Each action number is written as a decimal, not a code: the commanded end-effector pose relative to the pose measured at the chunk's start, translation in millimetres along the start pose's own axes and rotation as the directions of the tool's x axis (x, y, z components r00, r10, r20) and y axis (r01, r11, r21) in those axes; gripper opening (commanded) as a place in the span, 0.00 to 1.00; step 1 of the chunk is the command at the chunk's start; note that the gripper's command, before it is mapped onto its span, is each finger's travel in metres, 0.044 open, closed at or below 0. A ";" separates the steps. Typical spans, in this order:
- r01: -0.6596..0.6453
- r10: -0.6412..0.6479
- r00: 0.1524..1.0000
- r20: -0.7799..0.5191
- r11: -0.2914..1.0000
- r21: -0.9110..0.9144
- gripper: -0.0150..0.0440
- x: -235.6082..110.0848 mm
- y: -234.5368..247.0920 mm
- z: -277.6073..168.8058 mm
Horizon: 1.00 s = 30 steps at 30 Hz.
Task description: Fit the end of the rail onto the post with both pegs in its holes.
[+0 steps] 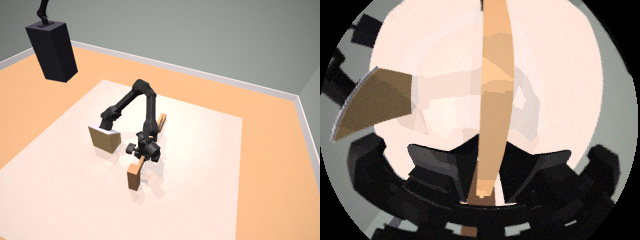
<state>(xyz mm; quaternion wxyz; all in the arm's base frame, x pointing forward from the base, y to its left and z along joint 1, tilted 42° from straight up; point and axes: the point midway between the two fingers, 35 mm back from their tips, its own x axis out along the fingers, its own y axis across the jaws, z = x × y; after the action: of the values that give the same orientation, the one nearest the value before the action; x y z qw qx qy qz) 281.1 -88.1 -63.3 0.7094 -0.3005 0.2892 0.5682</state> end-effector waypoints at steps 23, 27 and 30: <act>0.008 -0.008 1.000 -0.004 1.000 -0.001 0.25 -2.7 -1.7 -10.3; 0.008 -0.008 1.000 -0.004 1.000 -0.001 0.25 -2.8 -1.7 -11.5; 0.008 -0.008 1.000 -0.004 1.000 -0.001 0.25 -2.9 -1.7 -12.4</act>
<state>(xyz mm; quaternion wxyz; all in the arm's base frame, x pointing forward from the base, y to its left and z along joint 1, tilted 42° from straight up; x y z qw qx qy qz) 280.4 -95.4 -69.2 0.7093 -0.3006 0.2893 0.5682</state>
